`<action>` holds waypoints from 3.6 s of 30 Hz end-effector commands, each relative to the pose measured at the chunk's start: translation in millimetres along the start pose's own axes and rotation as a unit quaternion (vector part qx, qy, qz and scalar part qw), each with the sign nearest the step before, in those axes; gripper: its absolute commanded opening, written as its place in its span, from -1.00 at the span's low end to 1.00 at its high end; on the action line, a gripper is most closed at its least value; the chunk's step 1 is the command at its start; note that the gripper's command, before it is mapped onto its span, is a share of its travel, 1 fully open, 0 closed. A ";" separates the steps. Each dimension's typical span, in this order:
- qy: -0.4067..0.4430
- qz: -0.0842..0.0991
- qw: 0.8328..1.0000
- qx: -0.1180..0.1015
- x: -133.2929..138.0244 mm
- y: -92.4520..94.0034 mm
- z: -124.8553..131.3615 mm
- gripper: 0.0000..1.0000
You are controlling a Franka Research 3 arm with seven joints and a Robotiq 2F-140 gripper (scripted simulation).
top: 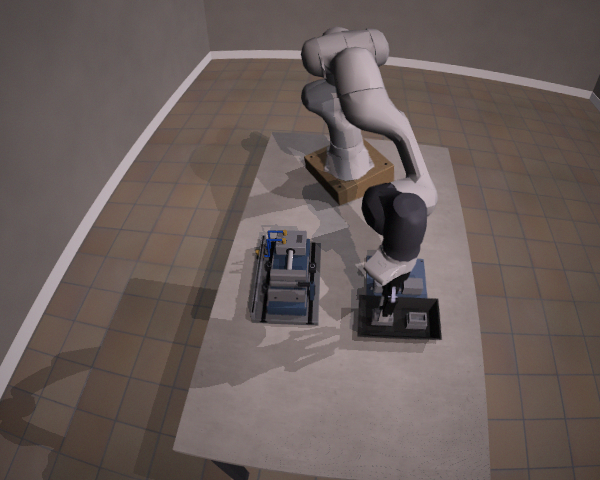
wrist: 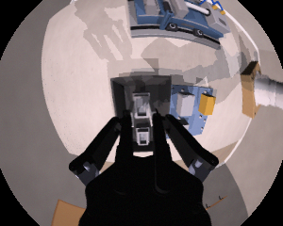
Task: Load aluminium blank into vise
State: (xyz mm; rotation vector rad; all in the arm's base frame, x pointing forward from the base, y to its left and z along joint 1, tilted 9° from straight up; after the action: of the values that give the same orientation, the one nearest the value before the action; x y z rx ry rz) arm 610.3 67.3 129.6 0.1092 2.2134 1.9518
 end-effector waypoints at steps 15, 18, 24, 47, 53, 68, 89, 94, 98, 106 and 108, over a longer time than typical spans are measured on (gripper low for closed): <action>-0.003 -0.002 1.000 0.000 -1.2 -0.8 -0.3 -1.00; -0.003 -0.002 1.000 0.000 -1.2 -2.0 -0.4 -1.00; -0.004 -0.002 1.000 0.000 -1.0 -4.0 -0.6 -1.00; -0.004 -0.002 1.000 0.000 -0.5 -12.3 -1.2 -1.00; -0.004 -0.002 1.000 0.000 -0.5 -12.5 -1.2 -1.00; -0.004 -0.002 1.000 0.000 -0.5 -12.5 -1.2 -1.00; -0.004 -0.002 1.000 0.000 -0.5 -12.5 -1.2 -0.20; -0.004 -0.002 1.000 0.000 -0.5 -12.5 -1.2 -0.20; -0.004 -0.002 1.000 0.000 -0.5 -12.5 -1.2 -0.20; -0.004 -0.002 1.000 0.000 -0.5 -12.5 -1.2 -0.20; -0.004 -0.002 1.000 0.000 -0.5 -12.5 -1.2 -0.20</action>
State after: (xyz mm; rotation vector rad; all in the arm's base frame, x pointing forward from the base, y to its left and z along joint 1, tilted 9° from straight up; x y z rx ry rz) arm 610.5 64.1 117.0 0.1154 2.2107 1.9501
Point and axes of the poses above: the point where the finger pads meet when closed, its own y axis back along the fingers, its own x axis across the jaws, z = x × y, the point moved 9 cm from there along y, back along the fingers, and after that the axes turned 5 degrees about -y, right-handed, at the moved point
